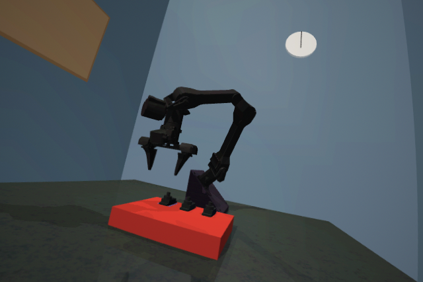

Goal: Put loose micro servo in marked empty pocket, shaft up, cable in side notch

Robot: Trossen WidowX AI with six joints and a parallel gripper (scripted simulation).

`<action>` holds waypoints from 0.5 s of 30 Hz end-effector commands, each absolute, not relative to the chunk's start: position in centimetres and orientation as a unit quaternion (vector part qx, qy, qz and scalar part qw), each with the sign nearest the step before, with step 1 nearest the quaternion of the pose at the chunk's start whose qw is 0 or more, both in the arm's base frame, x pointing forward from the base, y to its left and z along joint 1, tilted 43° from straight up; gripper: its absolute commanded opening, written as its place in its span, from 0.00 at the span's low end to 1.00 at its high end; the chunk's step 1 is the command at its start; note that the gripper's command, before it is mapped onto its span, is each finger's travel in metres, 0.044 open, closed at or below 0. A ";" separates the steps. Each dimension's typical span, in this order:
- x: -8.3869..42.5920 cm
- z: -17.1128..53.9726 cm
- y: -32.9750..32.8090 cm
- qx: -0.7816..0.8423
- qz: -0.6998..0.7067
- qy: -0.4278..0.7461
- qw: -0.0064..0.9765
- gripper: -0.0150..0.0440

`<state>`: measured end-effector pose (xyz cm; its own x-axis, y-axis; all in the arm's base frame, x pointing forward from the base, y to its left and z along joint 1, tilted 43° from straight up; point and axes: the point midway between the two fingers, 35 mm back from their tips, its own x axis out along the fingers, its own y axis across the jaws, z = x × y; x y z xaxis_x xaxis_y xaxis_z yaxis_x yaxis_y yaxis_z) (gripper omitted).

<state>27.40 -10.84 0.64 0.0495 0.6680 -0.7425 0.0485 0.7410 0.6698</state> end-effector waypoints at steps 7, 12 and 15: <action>26.7 4.3 -13.9 0.274 0.232 0.648 0.672 1.00; 26.7 4.3 -13.9 0.274 0.232 0.648 0.672 1.00; 26.7 4.3 -13.9 0.274 0.232 0.648 0.672 1.00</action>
<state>26.71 -13.67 4.13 0.0540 0.6704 -0.7400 0.0512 0.7383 0.6725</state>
